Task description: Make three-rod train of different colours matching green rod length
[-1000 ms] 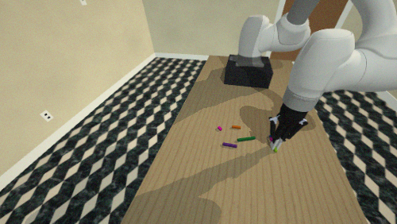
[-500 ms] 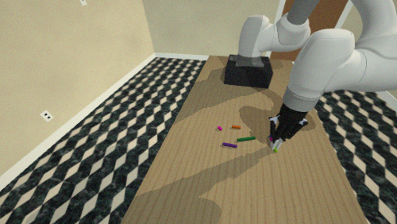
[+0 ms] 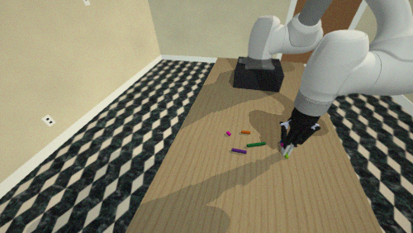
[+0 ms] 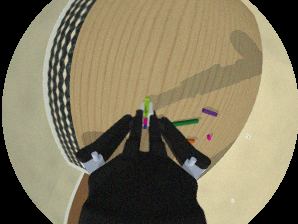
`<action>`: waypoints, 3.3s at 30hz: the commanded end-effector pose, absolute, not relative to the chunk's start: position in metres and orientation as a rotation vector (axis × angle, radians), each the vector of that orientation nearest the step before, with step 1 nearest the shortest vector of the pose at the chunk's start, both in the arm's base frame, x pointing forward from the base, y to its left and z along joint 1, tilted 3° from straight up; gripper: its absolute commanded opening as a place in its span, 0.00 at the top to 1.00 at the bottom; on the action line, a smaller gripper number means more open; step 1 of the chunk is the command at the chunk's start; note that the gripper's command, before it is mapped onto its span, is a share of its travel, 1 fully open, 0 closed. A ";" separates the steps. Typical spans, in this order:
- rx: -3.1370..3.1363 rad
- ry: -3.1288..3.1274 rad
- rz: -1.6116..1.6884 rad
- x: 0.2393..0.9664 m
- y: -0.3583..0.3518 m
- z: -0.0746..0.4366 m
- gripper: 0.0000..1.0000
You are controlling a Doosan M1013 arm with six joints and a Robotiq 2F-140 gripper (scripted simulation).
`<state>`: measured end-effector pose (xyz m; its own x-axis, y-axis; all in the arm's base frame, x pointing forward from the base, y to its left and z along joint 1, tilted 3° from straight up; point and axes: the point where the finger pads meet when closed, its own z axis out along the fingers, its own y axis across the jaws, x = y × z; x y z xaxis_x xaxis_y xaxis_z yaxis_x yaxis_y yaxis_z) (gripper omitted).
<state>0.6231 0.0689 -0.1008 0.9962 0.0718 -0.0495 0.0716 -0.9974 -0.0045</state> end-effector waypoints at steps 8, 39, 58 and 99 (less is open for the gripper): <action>-3.136 -0.113 0.078 0.623 0.069 -0.101 0.92; -3.136 -0.113 0.078 0.624 0.069 -0.074 0.85; -3.136 -0.113 0.078 0.628 0.069 -0.011 0.85; -3.136 -0.113 0.078 0.630 0.069 0.030 0.00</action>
